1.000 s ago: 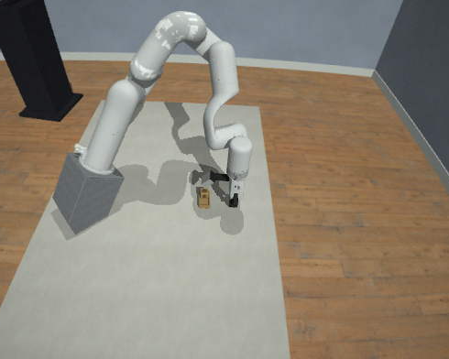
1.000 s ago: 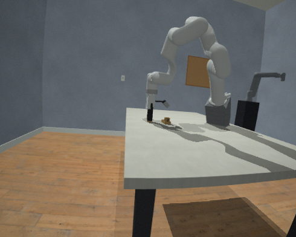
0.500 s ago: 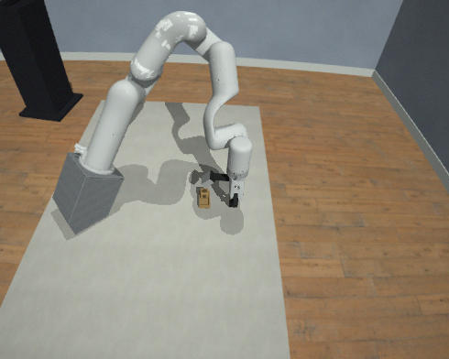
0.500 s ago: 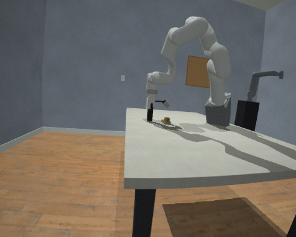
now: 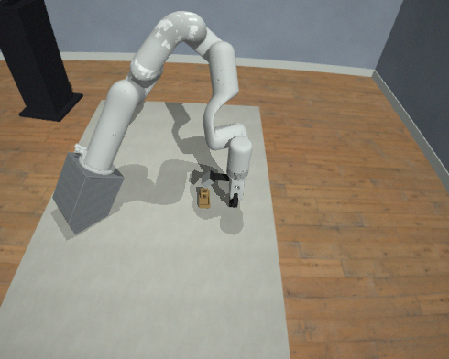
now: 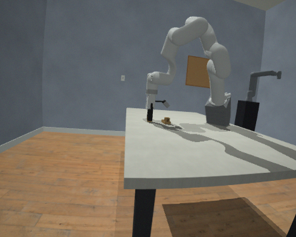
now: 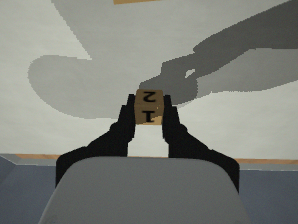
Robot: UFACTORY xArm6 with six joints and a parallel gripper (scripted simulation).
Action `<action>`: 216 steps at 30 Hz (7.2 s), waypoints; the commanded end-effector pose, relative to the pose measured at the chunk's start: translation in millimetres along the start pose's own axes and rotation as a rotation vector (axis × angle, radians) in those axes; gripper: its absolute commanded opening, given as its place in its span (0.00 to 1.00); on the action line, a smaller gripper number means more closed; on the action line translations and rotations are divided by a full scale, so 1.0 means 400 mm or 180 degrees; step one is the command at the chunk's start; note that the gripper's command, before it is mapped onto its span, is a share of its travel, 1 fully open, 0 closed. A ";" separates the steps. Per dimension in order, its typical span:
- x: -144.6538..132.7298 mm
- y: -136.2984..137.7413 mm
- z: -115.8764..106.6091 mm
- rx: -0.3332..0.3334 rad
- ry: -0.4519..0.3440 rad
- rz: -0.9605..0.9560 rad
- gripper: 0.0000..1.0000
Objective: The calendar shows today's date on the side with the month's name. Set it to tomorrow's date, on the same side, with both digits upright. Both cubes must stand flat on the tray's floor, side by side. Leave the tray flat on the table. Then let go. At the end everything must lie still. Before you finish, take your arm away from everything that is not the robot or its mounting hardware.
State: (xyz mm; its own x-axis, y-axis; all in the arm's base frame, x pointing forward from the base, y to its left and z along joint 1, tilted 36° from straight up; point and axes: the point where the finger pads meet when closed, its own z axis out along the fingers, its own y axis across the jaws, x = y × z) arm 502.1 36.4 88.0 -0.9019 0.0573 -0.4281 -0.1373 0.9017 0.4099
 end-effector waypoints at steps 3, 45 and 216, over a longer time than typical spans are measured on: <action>-0.003 0.000 -0.002 0.0002 -0.0009 -0.0002 0.27; -0.003 0.000 -0.002 0.0002 -0.0009 -0.0002 0.43; -0.160 -0.201 -0.113 -0.0008 -0.0007 0.6638 1.00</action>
State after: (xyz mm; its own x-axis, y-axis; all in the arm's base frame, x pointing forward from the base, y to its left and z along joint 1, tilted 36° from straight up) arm 545.5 -62.3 125.3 0.3263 0.7564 0.5669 0.8536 -0.4934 0.1671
